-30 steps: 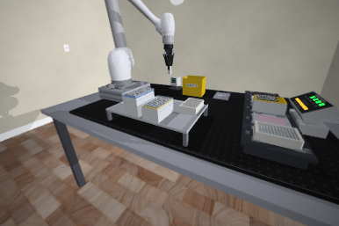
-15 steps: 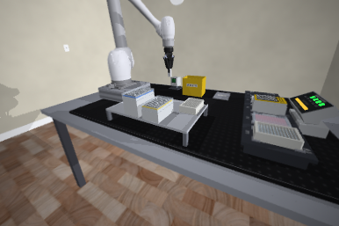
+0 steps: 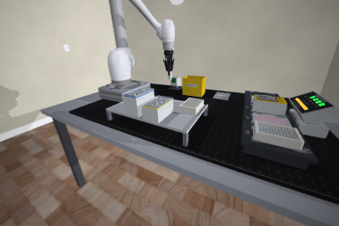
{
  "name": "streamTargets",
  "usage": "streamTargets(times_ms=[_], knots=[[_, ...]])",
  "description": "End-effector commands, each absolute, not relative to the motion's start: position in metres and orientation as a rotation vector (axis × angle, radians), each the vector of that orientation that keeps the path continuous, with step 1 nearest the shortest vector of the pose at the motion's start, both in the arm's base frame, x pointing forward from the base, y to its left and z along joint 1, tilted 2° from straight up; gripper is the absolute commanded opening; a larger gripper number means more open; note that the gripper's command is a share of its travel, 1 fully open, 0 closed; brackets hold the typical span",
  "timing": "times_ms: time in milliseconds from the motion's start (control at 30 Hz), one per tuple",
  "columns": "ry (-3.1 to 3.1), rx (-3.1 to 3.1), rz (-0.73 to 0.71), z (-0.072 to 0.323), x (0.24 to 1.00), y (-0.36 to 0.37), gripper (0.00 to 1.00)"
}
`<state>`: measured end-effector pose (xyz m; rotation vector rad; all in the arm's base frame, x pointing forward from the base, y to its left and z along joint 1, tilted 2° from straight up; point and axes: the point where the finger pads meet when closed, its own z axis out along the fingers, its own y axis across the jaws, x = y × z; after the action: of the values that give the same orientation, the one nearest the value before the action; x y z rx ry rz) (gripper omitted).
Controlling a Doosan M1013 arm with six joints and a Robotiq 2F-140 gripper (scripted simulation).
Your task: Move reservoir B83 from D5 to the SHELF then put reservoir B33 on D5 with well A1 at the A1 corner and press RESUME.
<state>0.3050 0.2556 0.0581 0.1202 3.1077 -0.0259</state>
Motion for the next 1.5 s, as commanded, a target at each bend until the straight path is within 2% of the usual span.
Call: streamTargets(times_ms=[0,1033,1467], knots=[[3.114,0.117,-0.045,0.047,0.302,0.25,0.0],[3.114,0.117,-0.045,0.002,0.303,0.249,0.0],[3.114,0.117,-0.045,0.002,0.303,0.249,0.0]])
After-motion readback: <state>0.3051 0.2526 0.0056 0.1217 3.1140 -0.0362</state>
